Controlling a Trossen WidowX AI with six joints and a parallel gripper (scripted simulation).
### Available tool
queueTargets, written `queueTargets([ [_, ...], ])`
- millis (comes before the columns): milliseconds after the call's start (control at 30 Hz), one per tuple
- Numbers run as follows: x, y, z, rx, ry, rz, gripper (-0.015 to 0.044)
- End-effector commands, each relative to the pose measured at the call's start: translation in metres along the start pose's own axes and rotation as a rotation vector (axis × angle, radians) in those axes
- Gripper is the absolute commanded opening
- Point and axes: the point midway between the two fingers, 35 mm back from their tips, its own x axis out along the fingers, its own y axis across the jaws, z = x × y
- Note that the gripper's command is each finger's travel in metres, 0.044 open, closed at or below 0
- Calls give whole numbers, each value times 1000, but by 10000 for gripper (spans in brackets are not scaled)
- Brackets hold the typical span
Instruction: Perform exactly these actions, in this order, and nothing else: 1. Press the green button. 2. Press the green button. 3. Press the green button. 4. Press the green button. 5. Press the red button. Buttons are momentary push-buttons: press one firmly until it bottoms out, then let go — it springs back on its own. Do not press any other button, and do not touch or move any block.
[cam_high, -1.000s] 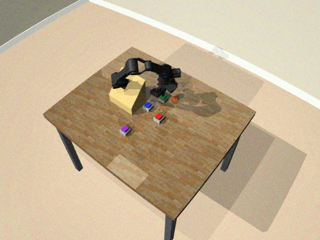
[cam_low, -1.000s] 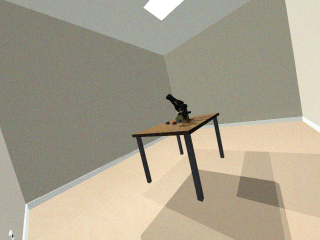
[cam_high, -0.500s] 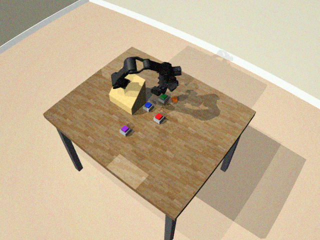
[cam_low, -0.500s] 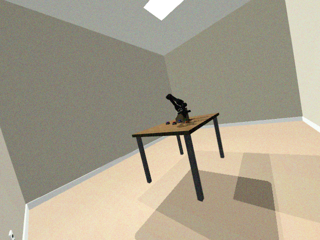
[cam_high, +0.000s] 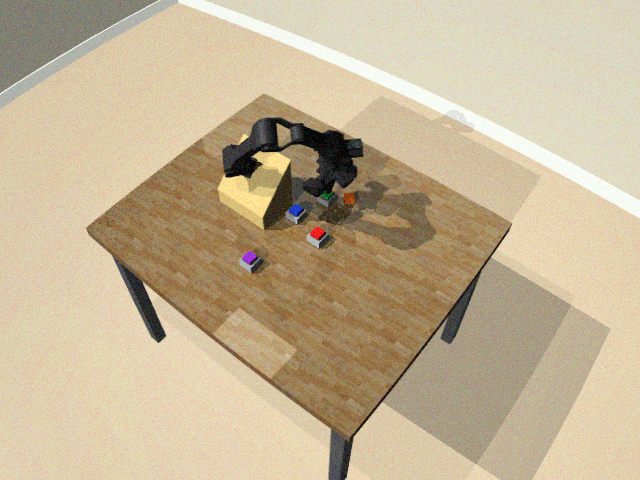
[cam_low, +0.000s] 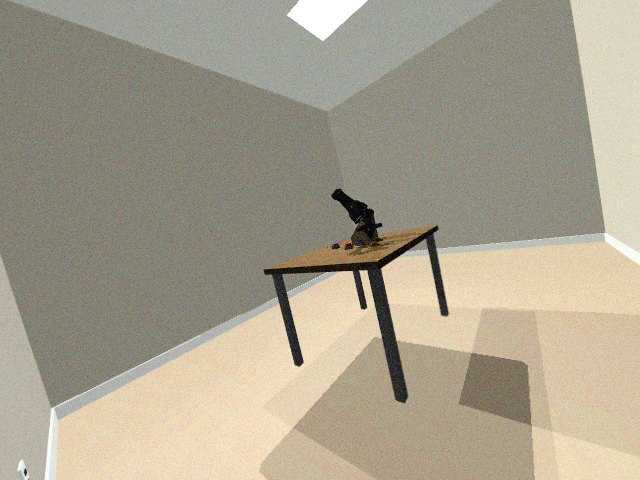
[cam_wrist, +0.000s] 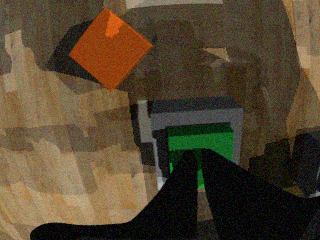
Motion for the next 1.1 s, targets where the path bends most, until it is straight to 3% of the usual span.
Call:
queueTargets([
  [0,7,-2,-3,-10,4,-10,20],
  [633,7,-2,-3,-10,4,-10,20],
  [800,-28,-1,-3,-11,5,-8,20],
  [1067,-27,-1,-3,-11,5,-8,20],
])
